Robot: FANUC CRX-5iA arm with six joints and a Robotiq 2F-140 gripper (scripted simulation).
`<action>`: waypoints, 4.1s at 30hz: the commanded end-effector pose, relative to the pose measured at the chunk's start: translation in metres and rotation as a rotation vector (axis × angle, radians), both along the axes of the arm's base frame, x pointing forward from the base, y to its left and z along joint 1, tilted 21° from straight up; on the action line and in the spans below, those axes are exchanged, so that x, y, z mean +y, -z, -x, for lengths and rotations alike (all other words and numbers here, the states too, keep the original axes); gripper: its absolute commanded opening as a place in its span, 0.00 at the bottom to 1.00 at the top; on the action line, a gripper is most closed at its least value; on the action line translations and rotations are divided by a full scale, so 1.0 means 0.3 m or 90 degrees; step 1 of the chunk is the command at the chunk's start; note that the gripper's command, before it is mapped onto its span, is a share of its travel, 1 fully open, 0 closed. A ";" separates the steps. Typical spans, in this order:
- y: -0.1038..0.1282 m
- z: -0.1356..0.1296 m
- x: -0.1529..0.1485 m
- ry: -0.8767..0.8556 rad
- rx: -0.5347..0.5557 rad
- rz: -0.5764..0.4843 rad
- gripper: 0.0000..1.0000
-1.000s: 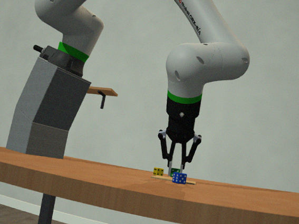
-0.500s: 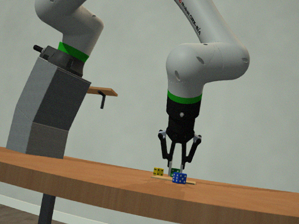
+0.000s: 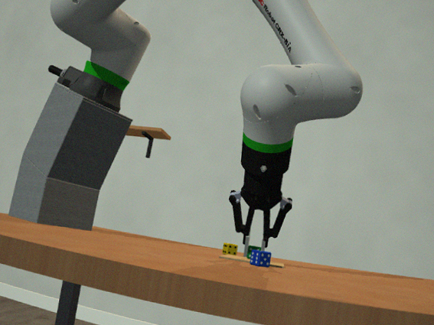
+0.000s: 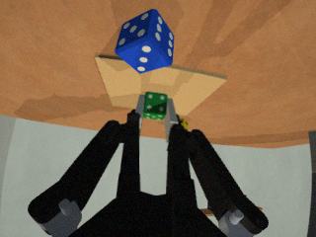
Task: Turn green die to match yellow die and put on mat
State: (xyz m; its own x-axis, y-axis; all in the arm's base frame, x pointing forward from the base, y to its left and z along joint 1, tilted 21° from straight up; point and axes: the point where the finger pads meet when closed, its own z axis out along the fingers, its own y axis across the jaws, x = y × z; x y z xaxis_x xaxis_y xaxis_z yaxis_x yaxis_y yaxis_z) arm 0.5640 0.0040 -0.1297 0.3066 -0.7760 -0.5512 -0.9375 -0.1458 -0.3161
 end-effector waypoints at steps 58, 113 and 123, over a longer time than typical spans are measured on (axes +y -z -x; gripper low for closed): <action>0.003 -0.002 -0.001 0.000 0.000 0.000 0.18; -0.127 0.045 0.015 0.000 0.000 0.000 0.40; -0.197 0.070 0.024 0.000 0.000 0.000 0.40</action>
